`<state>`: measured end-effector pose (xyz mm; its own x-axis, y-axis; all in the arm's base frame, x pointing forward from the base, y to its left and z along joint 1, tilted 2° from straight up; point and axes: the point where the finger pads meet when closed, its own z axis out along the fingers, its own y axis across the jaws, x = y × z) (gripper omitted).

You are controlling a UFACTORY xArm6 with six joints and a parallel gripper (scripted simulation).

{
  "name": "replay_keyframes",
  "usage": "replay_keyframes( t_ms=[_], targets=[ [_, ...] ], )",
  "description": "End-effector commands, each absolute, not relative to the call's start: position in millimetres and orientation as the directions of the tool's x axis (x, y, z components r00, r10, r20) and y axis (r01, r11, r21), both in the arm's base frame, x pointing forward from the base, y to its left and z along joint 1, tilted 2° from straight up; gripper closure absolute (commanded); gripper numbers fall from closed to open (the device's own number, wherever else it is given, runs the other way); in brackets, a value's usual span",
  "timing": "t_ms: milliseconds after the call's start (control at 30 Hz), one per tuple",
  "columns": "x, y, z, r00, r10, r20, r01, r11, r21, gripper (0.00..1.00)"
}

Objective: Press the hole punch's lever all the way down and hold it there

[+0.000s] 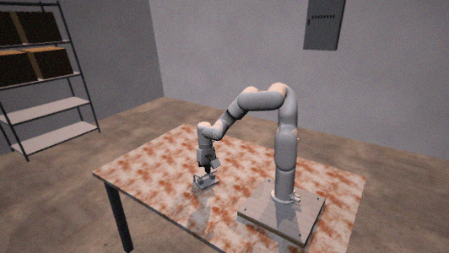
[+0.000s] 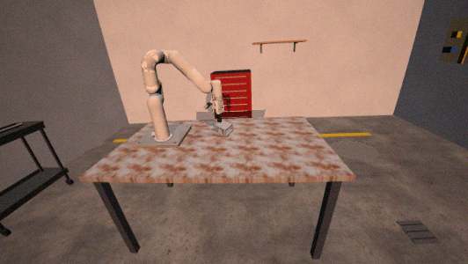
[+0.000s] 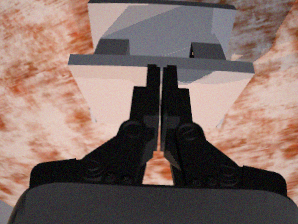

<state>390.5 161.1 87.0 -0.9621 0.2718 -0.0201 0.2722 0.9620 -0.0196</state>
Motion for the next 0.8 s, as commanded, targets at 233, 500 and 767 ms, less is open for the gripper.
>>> replay_keyframes(
  t_ms=[233,500,767],
  targets=[
    [391.9,161.5,79.8,-0.962,0.272,-0.023,0.272,0.962,-0.017,1.0],
    [391.9,161.5,79.8,-0.962,0.272,-0.023,0.272,0.962,-0.017,1.0],
    [391.9,161.4,77.7,-0.962,0.272,-0.023,0.272,0.962,-0.017,1.0]
  ],
)
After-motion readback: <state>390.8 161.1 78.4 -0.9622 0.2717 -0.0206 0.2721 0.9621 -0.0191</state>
